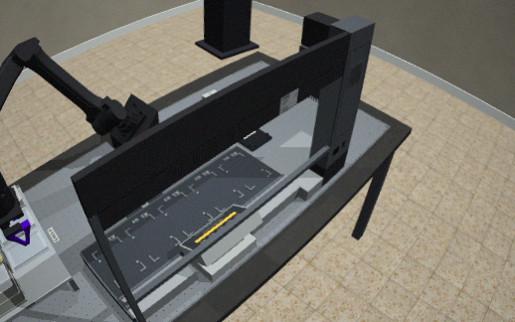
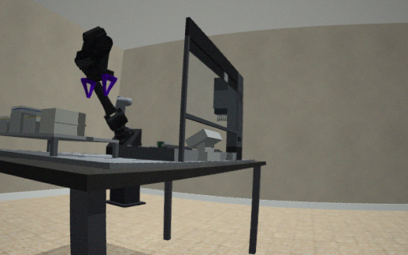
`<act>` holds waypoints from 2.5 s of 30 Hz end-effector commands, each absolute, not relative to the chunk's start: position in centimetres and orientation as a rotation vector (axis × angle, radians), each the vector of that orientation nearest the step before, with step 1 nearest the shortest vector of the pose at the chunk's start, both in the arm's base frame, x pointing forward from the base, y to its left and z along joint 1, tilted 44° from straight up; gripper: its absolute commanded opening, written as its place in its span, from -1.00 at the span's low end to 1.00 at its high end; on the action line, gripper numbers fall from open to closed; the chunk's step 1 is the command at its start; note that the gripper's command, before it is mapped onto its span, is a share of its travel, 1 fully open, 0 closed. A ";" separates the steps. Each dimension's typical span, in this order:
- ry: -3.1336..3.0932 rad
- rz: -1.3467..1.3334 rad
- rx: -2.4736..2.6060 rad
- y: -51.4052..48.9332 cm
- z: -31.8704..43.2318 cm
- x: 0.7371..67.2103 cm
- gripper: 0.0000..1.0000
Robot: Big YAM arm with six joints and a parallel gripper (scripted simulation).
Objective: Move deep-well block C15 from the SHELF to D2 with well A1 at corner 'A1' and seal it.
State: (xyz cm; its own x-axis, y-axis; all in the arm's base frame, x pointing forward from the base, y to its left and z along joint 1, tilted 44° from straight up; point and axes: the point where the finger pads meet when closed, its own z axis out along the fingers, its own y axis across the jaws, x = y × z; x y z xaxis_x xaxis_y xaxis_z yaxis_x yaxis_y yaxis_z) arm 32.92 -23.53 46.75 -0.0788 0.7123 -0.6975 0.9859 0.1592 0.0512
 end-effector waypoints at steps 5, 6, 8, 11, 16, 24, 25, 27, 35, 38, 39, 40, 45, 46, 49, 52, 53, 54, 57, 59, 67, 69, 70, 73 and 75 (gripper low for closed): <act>1.835 -0.592 1.588 -25.5 51.0 33.2 1.00; 1.834 -0.592 1.587 -25.9 51.3 33.3 1.00; 1.834 -0.593 1.587 -26.5 52.0 33.5 1.00; 1.833 -0.593 1.586 -27.5 53.1 33.8 1.00; 1.832 -0.594 1.585 -28.9 54.4 34.2 1.00; 1.831 -0.596 1.584 -31.2 56.9 34.9 1.00; 1.831 -0.596 1.584 -31.5 57.2 35.0 1.00; 1.831 -0.597 1.584 -32.2 57.9 35.2 1.00; 1.830 -0.598 1.583 -34.2 59.9 35.7 1.00; 1.832 -0.594 1.573 -33.8 60.2 35.9 1.00; 1.822 -0.590 1.567 -33.5 60.7 35.4 1.00; 1.820 -0.590 1.566 -33.4 60.8 35.4 1.00; 1.822 -0.591 1.569 -33.5 60.7 35.5 1.00; 1.821 -0.590 1.569 -33.5 60.7 35.5 1.00; 1.820 -0.590 1.570 -33.5 60.7 35.5 1.00; 1.820 -0.590 1.570 -33.5 60.7 35.5 1.00; 1.820 -0.590 1.570 -33.5 60.7 35.5 1.00; 1.820 -0.590 1.570 -33.5 60.7 35.5 1.00; 1.820 -0.590 1.570 -33.5 60.7 35.5 1.00; 1.820 -0.590 1.570 -33.5 60.7 35.5 1.00; 1.820 -0.590 1.570 -33.5 60.7 35.5 1.00; 1.820 -0.590 1.570 -33.5 60.7 35.5 1.00; 1.820 -0.590 1.570 -33.5 60.7 35.5 1.00; 1.815 -0.595 1.577 -34.2 59.5 34.9 1.00; 1.815 -0.595 1.576 -34.7 59.1 35.0 1.00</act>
State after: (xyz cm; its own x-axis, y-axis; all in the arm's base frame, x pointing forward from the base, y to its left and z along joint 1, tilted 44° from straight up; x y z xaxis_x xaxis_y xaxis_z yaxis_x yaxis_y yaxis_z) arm 36.67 -34.48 57.51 -0.0914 0.7080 -0.7002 0.9832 0.1758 0.0494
